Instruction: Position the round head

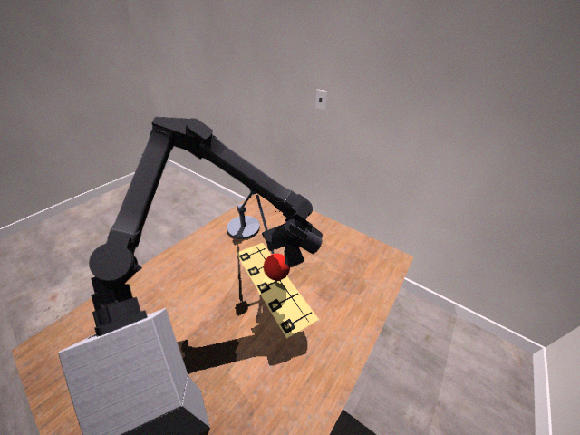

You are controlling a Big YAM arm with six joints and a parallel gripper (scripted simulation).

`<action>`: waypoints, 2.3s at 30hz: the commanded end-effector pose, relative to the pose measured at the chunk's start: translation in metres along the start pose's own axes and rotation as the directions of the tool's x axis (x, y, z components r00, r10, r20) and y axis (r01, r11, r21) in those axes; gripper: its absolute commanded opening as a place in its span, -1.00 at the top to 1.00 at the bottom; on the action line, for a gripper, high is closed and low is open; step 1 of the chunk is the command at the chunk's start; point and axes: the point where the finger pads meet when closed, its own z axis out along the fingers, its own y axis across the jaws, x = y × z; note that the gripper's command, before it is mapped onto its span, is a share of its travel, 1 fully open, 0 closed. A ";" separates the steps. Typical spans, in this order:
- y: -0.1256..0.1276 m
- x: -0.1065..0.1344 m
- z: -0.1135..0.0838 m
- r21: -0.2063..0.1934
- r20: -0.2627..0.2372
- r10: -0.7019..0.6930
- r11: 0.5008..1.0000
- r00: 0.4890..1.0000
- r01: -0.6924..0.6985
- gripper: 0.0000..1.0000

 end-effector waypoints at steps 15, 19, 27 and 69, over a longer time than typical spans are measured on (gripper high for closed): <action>0.014 0.025 -0.013 -0.105 0.032 0.007 0.994 0.999 -0.004 1.00; 0.014 0.025 -0.013 -0.105 0.032 0.007 0.994 0.999 -0.004 1.00; 0.014 0.025 -0.013 -0.105 0.032 0.007 0.994 0.999 -0.004 1.00; 0.037 0.042 -0.036 -0.105 0.032 0.007 0.994 0.999 -0.004 1.00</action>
